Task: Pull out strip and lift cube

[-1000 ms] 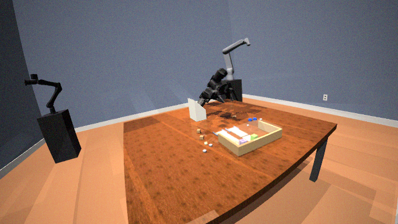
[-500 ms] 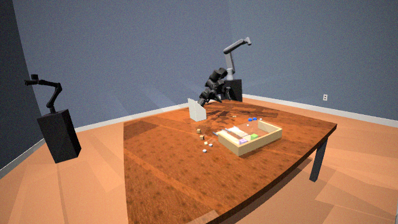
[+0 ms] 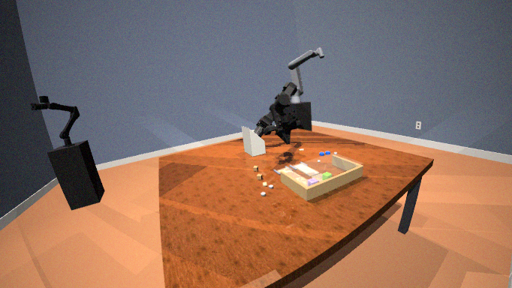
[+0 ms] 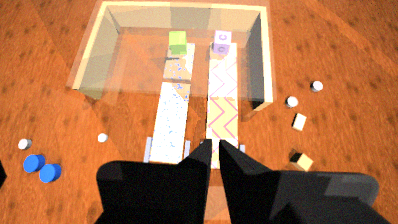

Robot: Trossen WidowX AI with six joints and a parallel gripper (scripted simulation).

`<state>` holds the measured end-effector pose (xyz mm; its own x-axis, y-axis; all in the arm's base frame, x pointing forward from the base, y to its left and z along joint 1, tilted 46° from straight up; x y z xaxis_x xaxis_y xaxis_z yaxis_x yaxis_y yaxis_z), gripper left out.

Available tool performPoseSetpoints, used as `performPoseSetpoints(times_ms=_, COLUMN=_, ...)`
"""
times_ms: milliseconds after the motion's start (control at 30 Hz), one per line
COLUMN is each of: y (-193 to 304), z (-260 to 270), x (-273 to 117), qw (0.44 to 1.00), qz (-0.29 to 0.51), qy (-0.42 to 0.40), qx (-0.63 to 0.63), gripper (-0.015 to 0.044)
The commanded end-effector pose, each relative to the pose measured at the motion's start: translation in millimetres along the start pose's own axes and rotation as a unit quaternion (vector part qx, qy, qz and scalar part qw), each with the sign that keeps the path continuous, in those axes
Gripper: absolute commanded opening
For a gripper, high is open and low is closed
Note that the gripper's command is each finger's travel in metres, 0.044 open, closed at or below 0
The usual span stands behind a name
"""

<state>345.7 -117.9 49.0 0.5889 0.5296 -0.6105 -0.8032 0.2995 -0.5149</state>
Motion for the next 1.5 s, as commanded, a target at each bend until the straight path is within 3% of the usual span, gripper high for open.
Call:
performPoseSetpoints(times_ms=0, y=7, z=-15, x=43, qw=0.986, qz=0.161, qy=-0.037, qx=0.000, gripper=0.0000)
performPoseSetpoints(times_ms=167, y=17, z=-17, x=60, qw=0.968, qz=0.241, qy=-0.066, qx=0.000, gripper=0.0000)
performPoseSetpoints(times_ms=600, y=22, z=-19, x=59, qw=0.968, qz=0.241, qy=-0.066, qx=0.000, gripper=0.0000)
performPoseSetpoints(times_ms=1467, y=40, z=-14, x=97, qw=0.968, qz=0.241, qy=-0.066, qx=0.000, gripper=0.0000)
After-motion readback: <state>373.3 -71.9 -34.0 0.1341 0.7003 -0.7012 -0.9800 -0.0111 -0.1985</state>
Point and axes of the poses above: the point midway between the two fingers, 35 mm back from their tips, its own x axis out along the fingers, its own z axis across the jaws, y = z × x, the point moved 2 cm from there along -x, back along the fingers, and after that the axes turned 15 degrees about -x, right-handed, at the moved point
